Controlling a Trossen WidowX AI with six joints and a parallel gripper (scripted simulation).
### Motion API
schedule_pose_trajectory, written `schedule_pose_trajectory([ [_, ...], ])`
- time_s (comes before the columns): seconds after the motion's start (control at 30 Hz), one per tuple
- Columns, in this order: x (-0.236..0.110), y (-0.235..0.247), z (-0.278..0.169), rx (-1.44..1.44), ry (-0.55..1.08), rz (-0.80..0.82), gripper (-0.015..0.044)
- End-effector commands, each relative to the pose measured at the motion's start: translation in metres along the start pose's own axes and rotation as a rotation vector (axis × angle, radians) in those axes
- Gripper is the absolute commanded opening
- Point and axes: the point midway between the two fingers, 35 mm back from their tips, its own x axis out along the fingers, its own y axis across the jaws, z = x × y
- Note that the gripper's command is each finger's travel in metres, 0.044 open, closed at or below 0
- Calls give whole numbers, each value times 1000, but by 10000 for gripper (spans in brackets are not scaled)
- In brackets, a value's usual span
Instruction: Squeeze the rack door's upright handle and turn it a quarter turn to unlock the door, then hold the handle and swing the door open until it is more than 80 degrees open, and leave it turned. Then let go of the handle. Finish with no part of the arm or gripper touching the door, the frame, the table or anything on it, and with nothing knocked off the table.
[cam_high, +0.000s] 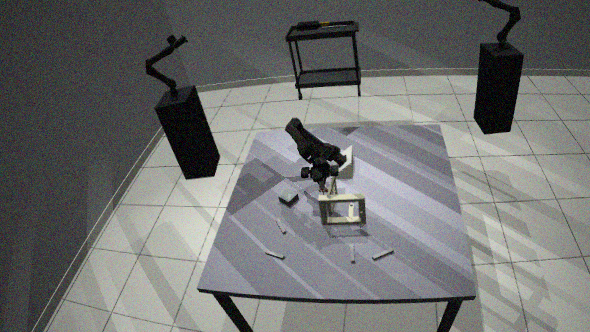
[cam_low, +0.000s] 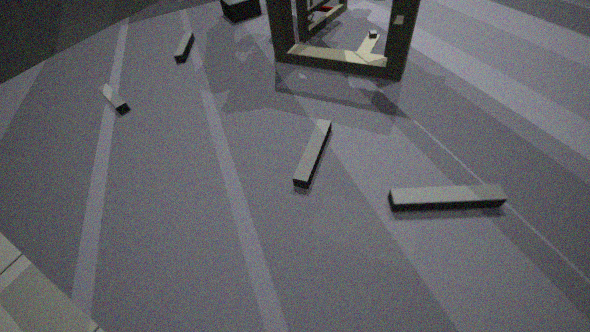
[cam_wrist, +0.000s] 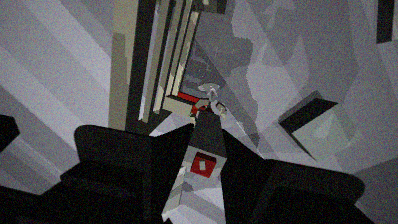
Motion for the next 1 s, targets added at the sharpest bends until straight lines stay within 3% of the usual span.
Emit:
schedule_pose_trajectory([
  [0.0, 0, -7, 2, -61, -3, -4, 17],
  [0.67, 0, -21, 6, -155, -3, -5, 17],
  [0.97, 0, -21, 6, -155, -3, -5, 253],
])
